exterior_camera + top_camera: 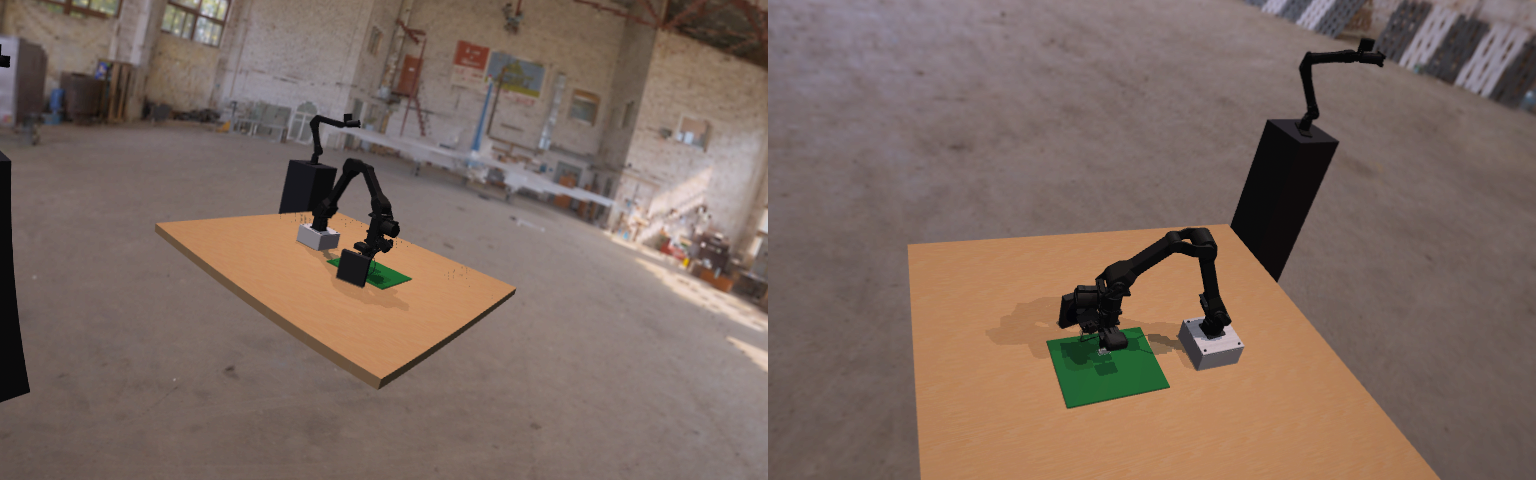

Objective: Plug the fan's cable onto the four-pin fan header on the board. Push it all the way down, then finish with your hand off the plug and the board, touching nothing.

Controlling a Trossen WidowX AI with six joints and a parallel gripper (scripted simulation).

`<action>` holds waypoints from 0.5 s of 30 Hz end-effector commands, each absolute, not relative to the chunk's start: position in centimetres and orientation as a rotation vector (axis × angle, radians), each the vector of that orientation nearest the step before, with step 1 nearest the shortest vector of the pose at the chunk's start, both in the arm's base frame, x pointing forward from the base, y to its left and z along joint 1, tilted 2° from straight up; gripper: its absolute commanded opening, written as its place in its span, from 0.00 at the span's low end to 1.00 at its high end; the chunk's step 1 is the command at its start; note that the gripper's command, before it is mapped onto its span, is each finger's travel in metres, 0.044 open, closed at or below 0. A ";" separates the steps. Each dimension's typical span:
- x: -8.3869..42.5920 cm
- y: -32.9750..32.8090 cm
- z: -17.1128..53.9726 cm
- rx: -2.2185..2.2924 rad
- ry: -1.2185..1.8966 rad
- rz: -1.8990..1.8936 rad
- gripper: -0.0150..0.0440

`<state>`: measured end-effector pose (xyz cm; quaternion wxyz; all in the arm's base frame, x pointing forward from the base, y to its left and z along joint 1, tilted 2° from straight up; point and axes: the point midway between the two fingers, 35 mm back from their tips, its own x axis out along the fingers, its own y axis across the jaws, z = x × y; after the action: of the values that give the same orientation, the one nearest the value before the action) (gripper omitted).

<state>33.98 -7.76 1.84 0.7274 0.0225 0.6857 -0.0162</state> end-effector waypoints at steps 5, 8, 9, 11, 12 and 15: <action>34.0 -7.7 1.9 0.054 1.507 -0.035 0.25; 33.9 -7.7 2.0 0.053 1.507 -0.035 0.25; 33.9 -7.7 2.0 0.053 1.507 -0.035 0.25; 33.8 -7.7 2.0 0.053 1.507 -0.035 0.25; 33.8 -7.7 2.0 0.053 1.507 -0.034 0.25; 33.7 -7.6 2.0 0.053 1.508 -0.034 0.25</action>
<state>33.94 -7.75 2.07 0.7296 0.0220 0.6833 -0.0167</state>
